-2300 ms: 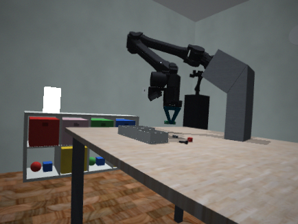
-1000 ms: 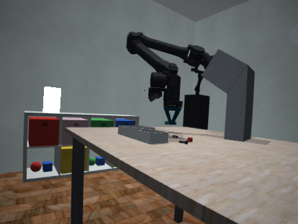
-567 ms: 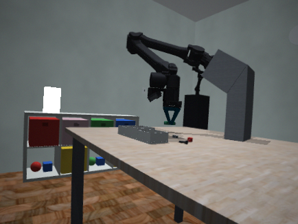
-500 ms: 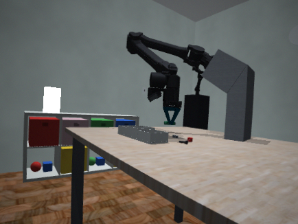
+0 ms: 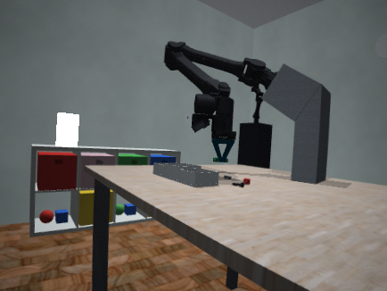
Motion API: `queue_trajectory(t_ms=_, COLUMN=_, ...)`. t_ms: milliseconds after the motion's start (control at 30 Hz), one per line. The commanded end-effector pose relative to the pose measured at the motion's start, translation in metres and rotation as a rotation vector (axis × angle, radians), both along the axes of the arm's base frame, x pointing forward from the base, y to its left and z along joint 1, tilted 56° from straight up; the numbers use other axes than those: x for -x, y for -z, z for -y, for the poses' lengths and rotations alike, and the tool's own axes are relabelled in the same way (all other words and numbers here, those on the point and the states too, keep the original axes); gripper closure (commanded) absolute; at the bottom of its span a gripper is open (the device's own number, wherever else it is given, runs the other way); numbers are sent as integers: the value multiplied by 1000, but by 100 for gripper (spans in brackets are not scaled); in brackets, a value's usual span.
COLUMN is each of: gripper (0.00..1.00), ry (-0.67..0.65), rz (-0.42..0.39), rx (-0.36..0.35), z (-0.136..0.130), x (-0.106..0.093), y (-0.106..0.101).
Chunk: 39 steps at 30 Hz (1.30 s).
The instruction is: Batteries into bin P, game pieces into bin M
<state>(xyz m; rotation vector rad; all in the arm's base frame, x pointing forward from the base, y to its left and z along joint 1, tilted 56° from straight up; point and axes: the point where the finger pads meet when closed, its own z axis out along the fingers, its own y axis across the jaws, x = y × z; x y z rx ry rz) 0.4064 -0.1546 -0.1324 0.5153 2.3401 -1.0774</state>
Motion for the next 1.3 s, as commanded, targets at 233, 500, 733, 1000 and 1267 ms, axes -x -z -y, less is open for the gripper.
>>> queue_trajectory(t_ms=233, gripper=92, ry=-26, rz=22, rx=-1, z=-13, x=-14, y=-9)
queue_trajectory(t_ms=500, gripper=92, ry=-23, rz=28, rx=0, z=-15, x=-15, y=-12)
queue_trajectory(t_ms=733, gripper=92, ry=-23, rz=-5, rx=-2, z=-18, x=6, y=-5)
queue_trajectory(t_ms=1000, gripper=92, ry=-24, rz=2, rx=-1, z=-17, x=7, y=-4)
queue_trajectory(t_ms=1267, gripper=92, ry=-24, rz=6, rx=-1, z=-17, x=8, y=-3)
